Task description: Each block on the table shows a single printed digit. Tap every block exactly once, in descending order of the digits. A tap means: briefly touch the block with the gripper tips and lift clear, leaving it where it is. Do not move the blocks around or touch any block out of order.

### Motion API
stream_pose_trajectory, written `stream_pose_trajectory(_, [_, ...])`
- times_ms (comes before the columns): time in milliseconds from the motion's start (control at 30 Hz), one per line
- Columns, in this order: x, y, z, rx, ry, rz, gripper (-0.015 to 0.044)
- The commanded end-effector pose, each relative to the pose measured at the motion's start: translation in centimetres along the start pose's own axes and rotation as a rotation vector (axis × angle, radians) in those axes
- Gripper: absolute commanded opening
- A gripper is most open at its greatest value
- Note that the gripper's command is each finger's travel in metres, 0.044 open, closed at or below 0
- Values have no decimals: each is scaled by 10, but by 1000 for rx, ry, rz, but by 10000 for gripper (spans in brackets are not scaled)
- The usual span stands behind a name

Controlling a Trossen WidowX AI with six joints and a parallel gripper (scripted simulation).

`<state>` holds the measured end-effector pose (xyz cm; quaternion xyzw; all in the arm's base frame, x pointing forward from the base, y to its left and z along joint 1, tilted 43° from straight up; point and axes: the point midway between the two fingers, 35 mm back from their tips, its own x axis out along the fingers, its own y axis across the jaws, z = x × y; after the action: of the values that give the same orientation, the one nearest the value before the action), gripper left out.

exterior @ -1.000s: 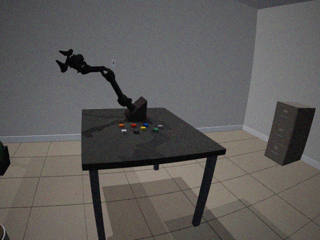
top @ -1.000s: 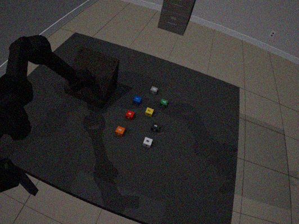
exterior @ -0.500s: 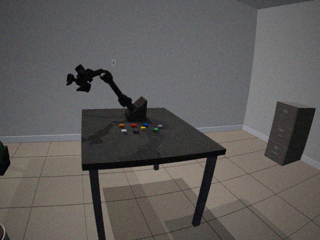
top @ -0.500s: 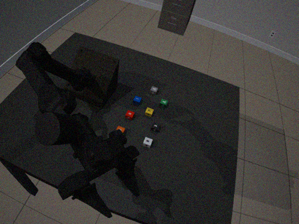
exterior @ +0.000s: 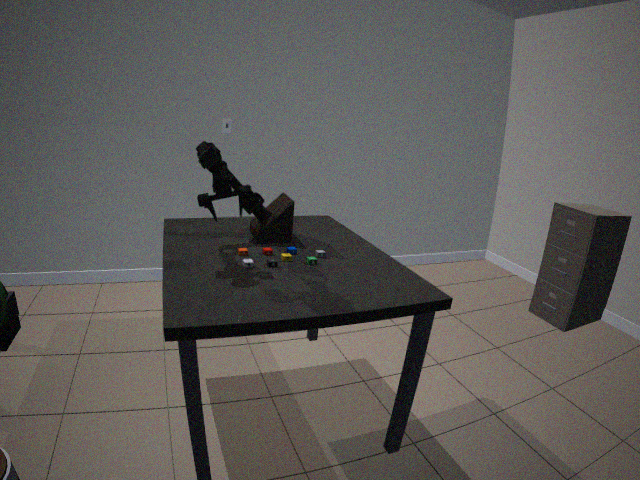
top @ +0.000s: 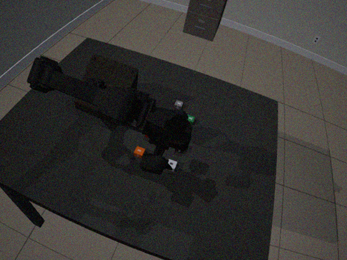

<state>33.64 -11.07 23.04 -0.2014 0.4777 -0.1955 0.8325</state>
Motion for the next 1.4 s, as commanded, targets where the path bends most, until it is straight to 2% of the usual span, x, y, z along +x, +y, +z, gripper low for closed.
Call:
stream_pose_trajectory(0, [7,46,-61,-19,262,-3,400])
stream_pose_trajectory(100, [-5,68,-117,-78,470,-98,400])
stream_pose_trajectory(167, [-13,71,-138,-118,541,-165,400])
stream_pose_trajectory(967, [-14,71,-140,-123,548,-173,400])
stream_pose_trajectory(1033, [-11,83,-139,-123,547,-170,400])
stream_pose_trajectory(1200, [2,159,-147,-122,547,-169,400])
stream_pose_trajectory(1367, [2,162,-148,-122,547,-170,400])
